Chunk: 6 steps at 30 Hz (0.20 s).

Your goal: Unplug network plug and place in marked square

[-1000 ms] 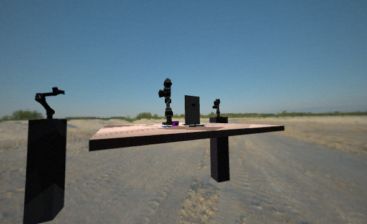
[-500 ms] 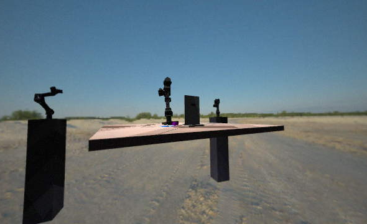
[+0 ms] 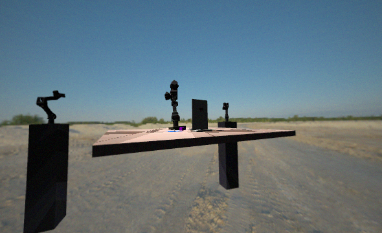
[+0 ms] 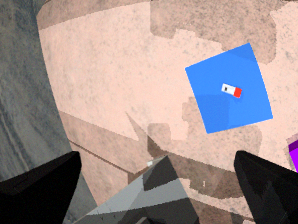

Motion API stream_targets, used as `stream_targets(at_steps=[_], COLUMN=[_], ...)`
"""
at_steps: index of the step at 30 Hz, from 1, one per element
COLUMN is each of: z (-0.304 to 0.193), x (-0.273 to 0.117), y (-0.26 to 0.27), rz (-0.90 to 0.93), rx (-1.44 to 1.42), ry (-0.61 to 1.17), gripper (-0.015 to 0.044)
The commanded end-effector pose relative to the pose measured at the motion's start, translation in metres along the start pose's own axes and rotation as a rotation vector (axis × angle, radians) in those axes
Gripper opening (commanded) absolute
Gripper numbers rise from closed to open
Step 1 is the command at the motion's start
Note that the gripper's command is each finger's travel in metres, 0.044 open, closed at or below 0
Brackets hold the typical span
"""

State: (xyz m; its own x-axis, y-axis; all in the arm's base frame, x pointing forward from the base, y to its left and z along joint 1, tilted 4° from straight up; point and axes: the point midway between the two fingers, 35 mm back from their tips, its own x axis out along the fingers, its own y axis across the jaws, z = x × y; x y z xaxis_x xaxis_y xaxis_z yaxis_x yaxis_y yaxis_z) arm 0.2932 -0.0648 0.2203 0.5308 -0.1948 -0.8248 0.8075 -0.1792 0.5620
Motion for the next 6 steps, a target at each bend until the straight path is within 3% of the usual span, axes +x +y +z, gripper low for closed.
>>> stream_targets(at_steps=[1,6], z=[0.0003,0.0003], x=[-0.0003,-0.0003], y=[-0.0001,-0.0001], rz=[-0.001,-0.001], rx=[0.004,0.004], ry=[-0.003,-0.003], gripper=[0.044,0.044])
